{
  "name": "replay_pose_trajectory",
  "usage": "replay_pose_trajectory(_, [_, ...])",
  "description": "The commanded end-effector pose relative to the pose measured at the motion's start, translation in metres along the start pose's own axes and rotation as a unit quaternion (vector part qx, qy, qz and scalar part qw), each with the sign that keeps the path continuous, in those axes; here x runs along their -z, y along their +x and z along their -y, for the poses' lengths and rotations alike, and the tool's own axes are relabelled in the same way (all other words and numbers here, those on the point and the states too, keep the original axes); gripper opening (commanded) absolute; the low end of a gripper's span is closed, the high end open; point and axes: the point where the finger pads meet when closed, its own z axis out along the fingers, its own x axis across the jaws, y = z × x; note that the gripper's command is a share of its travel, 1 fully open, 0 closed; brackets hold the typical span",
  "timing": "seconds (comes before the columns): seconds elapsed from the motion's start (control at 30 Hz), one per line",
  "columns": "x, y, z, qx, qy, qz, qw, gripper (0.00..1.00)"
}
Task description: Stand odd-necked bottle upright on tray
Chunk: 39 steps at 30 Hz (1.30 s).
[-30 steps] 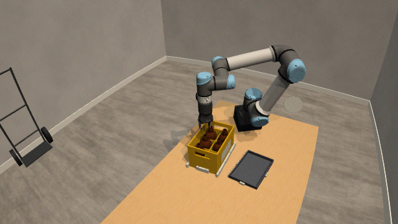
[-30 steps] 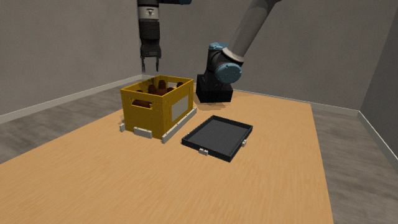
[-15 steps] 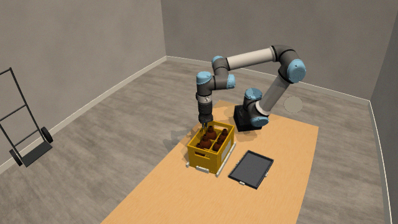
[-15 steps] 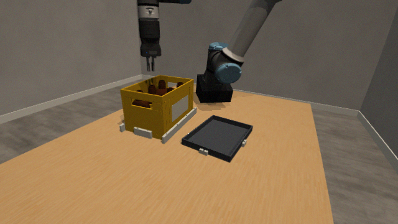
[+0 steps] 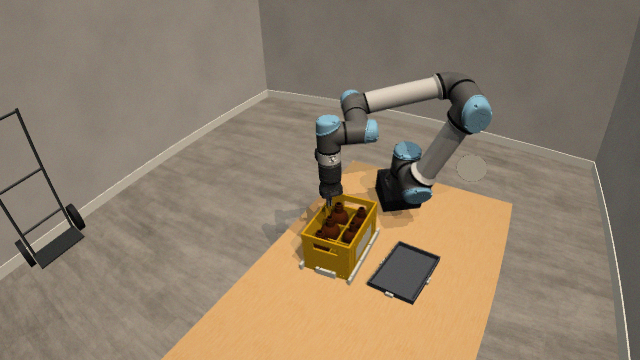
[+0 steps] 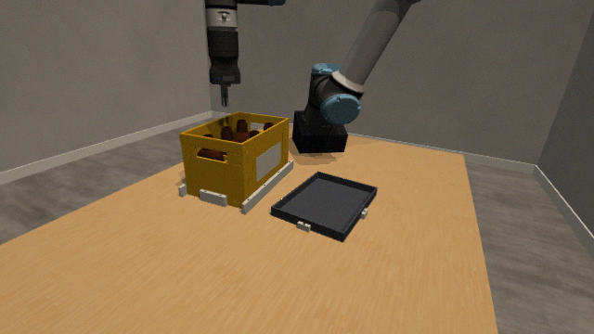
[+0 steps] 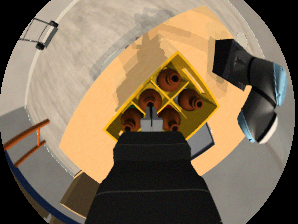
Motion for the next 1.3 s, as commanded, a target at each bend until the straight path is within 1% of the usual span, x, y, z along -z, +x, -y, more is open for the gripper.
replay_pose_trajectory(0.0, [0.000, 0.000, 0.000, 0.000, 0.000, 0.001, 1.000, 0.00])
replay_pose_trajectory(0.27, [0.000, 0.002, -0.003, 0.000, 0.000, 0.001, 1.000, 0.00])
replay_pose_trajectory(0.33, [0.001, 0.015, -0.018, 0.000, 0.000, 0.001, 1.000, 0.00])
replay_pose_trajectory(0.43, [0.001, 0.047, -0.048, 0.000, 0.000, 0.001, 1.000, 0.00])
replay_pose_trajectory(0.5, [0.000, 0.062, -0.060, 0.000, 0.000, 0.001, 1.000, 0.00])
replay_pose_trajectory(0.53, [0.000, 0.065, -0.062, 0.000, 0.000, 0.001, 1.000, 0.00])
replay_pose_trajectory(0.87, [0.000, 0.065, -0.063, 0.000, 0.000, 0.001, 1.000, 0.00])
replay_pose_trajectory(0.9, [0.000, 0.065, -0.063, 0.000, 0.000, 0.001, 1.000, 1.00])
replay_pose_trajectory(1.27, [0.000, 0.065, -0.063, 0.000, 0.000, 0.001, 1.000, 1.00])
